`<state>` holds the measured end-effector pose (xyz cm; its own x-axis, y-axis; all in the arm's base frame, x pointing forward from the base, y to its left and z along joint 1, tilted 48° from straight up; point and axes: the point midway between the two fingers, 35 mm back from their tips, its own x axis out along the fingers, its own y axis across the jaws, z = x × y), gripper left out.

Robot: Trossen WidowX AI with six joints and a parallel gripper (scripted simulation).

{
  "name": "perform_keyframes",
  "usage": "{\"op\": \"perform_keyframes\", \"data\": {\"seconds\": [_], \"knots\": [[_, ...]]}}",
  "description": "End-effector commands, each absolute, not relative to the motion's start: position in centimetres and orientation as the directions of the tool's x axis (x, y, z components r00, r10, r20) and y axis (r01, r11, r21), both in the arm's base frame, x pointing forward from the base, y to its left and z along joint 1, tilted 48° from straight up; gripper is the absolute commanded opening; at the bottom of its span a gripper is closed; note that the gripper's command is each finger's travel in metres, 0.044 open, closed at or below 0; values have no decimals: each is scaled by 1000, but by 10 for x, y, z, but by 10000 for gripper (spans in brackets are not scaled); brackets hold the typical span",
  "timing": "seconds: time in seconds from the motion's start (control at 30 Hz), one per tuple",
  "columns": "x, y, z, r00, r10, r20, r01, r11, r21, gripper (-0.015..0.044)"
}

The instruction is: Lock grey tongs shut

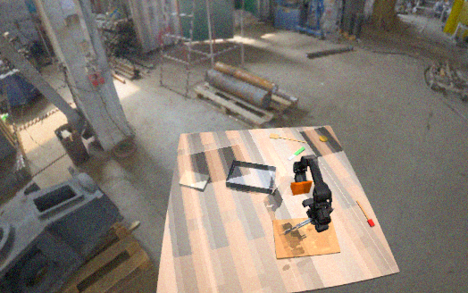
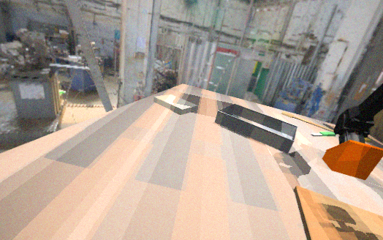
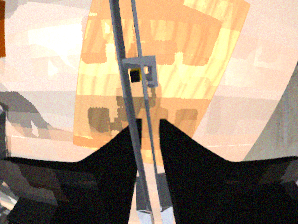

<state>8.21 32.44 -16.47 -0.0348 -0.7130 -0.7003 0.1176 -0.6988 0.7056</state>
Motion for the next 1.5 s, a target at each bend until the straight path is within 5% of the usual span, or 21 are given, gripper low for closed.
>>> {"op": "perform_keyframes", "data": {"seconds": [0.0, 1.47], "knots": [[82, 325, -165, -40, -710, -703, 124, -702, 701, -150], [81, 278, -219, -38, -711, -702, 124, -700, 703, -150]]}}
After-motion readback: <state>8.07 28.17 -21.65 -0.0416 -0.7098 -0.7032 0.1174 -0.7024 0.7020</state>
